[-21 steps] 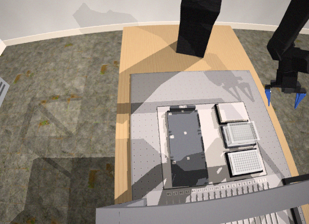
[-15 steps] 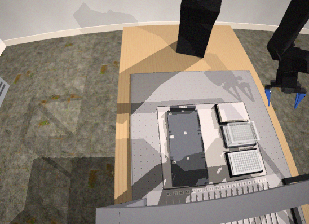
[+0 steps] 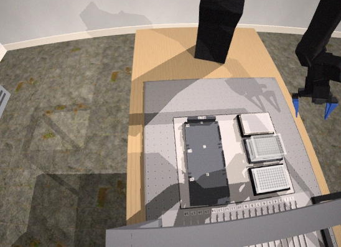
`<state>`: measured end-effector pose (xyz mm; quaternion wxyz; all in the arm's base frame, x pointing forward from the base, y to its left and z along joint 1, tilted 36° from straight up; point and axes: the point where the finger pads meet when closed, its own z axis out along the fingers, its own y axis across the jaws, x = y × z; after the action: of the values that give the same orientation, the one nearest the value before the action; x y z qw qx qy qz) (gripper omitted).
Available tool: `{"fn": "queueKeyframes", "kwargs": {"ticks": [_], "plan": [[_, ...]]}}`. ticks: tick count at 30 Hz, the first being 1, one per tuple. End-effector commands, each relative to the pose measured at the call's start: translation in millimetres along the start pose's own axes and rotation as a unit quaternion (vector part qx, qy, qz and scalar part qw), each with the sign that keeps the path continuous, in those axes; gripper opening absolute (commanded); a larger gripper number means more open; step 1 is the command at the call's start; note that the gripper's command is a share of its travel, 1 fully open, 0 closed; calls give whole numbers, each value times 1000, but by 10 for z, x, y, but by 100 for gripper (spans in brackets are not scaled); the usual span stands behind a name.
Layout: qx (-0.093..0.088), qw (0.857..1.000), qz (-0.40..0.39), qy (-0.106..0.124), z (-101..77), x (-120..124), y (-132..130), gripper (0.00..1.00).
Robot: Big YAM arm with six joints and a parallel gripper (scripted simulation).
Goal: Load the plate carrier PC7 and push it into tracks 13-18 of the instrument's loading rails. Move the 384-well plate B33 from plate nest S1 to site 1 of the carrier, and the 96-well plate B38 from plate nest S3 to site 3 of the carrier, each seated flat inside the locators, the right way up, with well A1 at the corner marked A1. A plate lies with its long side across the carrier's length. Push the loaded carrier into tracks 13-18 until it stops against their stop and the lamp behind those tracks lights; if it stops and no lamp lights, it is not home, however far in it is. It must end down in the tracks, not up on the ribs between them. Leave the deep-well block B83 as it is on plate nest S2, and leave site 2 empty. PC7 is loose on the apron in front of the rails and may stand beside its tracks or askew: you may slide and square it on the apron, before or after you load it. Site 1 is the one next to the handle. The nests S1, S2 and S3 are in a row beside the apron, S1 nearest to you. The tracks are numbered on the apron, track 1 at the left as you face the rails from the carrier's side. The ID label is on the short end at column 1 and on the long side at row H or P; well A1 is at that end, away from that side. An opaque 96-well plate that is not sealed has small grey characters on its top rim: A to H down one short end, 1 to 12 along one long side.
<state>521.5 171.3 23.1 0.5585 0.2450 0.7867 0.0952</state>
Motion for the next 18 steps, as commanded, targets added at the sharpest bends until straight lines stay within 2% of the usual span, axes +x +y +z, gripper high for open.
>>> {"fn": "queueKeyframes", "kwargs": {"ticks": [1,3,6,8,13,17,18], "plan": [[5,1000,-2,-19,68,-331,19,100],[21,999,-28,-6,95,-436,-62,100],[21,999,-29,-6,106,-477,-98,100],[37,998,-54,8,123,-581,-185,100],[45,997,-67,16,133,-672,-269,100],[68,992,-103,41,133,-864,-449,100],[68,991,-103,41,131,-905,-494,100]]}}
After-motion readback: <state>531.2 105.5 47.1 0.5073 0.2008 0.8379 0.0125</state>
